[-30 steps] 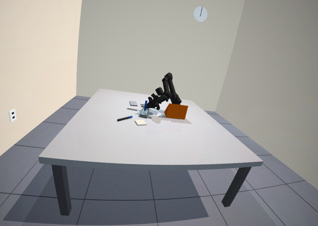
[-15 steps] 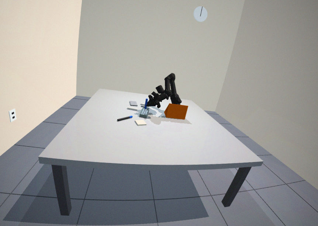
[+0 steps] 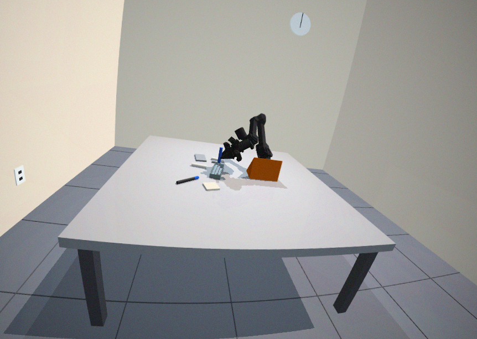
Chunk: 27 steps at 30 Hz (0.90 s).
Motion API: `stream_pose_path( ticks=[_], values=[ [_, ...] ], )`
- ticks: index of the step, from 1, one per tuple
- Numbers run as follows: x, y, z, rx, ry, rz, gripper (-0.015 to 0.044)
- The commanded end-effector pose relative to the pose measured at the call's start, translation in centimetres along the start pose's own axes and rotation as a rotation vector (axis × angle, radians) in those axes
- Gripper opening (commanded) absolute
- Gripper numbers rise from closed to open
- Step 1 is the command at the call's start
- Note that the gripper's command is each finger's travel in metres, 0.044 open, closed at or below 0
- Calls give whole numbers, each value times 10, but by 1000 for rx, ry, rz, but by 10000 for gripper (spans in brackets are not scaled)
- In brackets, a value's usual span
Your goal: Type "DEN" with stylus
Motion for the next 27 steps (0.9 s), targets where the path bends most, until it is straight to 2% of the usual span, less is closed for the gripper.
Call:
stream_pose_path(
  ticks=[1, 3, 27],
  values=[
    [0, 0, 0, 0, 0, 0, 38],
    [1, -2, 1, -1, 0, 0, 0],
    [11, -29, 20, -12, -3, -3, 0]
  ],
)
Point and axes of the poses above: the point midway between the two fingers, 35 mm back from their tips, its own x axis back along the fingers, its own y axis across the jaws, z = x × y, the point moved 9 cm from there along x, back along the fingers, and after that the axes turned 14 degrees about x, right-handed, at the moved point
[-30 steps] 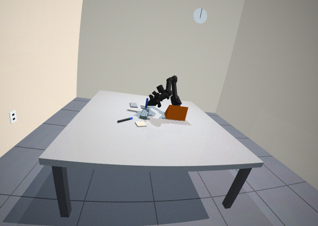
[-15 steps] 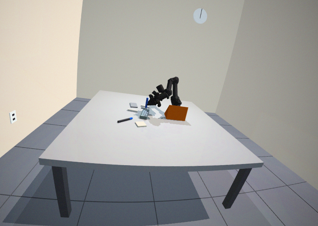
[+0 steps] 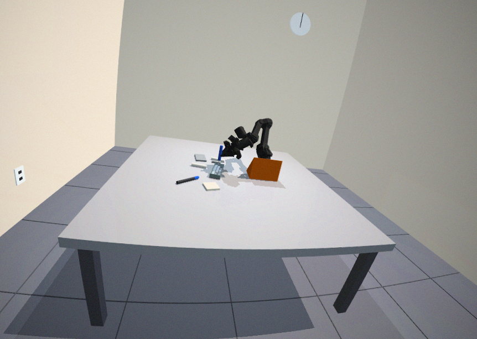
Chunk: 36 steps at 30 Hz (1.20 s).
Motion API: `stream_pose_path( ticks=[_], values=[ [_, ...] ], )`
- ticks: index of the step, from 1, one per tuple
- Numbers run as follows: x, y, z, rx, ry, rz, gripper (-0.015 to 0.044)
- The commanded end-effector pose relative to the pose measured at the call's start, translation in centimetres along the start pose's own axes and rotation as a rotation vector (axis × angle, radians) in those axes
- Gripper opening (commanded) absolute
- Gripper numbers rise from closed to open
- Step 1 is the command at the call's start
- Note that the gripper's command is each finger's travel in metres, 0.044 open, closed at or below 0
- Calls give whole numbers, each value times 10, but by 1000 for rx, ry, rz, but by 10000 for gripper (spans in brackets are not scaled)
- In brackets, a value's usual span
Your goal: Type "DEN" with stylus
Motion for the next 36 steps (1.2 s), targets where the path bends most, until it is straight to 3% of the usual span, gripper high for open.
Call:
stream_pose_path(
  ticks=[1, 10, 13, 36],
  values=[
    [-3, 2, 8, 3, -1, -4, 0],
    [-8, 4, 16, 3, -1, -3, 0],
    [-9, 5, 17, 3, -1, -3, 79],
    [-11, 6, 22, 4, 0, -3, 81]
  ],
)
Point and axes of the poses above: the point midway between the two fingers, 35 mm back from their tips, its own x axis back along the fingers, its own y axis across the jaws, z = x × y, the point moved 9 cm from there along x, back along the fingers, and after that the axes turned 14 degrees about x, right-handed, at the moved point
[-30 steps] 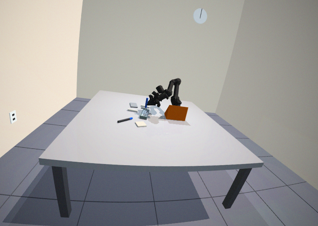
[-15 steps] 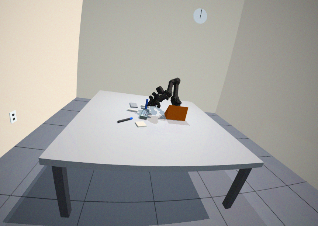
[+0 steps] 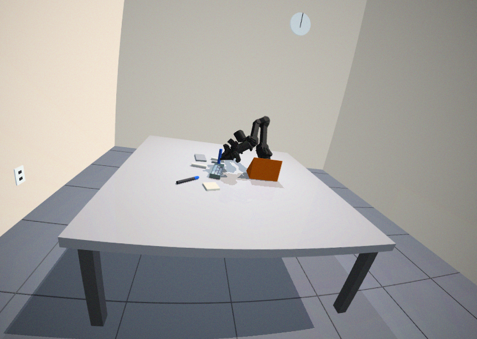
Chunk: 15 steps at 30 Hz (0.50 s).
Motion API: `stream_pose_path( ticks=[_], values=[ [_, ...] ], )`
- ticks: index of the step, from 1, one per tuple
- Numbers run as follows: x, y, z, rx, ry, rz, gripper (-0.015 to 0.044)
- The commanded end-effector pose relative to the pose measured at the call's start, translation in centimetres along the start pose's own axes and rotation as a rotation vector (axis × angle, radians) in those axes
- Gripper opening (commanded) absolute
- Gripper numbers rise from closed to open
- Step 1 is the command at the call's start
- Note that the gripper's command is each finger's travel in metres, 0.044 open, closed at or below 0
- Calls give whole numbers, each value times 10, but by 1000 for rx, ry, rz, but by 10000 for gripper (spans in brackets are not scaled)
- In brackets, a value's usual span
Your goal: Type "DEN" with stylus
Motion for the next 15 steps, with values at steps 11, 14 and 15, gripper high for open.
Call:
stream_pose_path(
  ticks=[11, 14, 15],
  values=[
    [-3, 3, 5, 7, 2, -10, 81],
    [-3, 3, 6, 8, 2, -10, 81],
    [-3, 3, 6, 8, 2, -10, 81]
  ],
)
Point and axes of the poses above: the point midway between the two fingers, 35 mm back from their tips, its own x axis back along the fingers, its own y axis across the jaws, z = x × y, the point moved 9 cm from there along x, back along the fingers, and after that the axes turned 14 degrees about x, right-handed, at the moved point
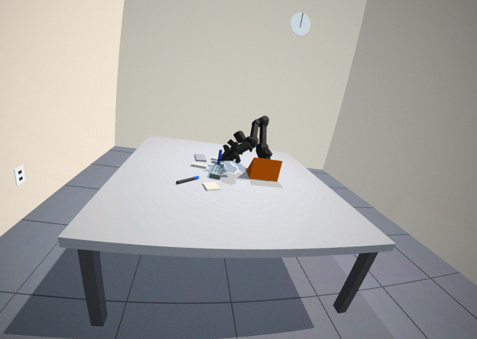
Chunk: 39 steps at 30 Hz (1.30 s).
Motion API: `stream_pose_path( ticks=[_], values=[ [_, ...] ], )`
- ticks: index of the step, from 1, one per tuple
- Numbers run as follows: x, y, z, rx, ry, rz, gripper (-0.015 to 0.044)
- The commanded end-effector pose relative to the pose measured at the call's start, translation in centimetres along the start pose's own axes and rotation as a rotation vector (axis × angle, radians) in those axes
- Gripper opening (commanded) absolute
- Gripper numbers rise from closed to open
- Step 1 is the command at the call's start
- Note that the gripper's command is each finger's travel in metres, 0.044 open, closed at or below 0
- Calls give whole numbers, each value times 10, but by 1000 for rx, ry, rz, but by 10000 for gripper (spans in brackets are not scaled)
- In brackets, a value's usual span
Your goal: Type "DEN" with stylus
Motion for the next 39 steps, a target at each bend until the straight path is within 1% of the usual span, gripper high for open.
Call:
stream_pose_path(
  ticks=[1, 39],
  values=[
    [-1, 2, 2, 7, 2, -10, 81],
    [-5, 4, 8, 7, 2, -10, 81]
  ],
)
Point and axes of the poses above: the point midway between the two fingers, 35 mm back from their tips, its own x axis back along the fingers, its own y axis across the jaws, z = x × y, the point moved 9 cm from there along x, back along the fingers, and after that the axes turned 14 degrees about x, right-handed, at the moved point
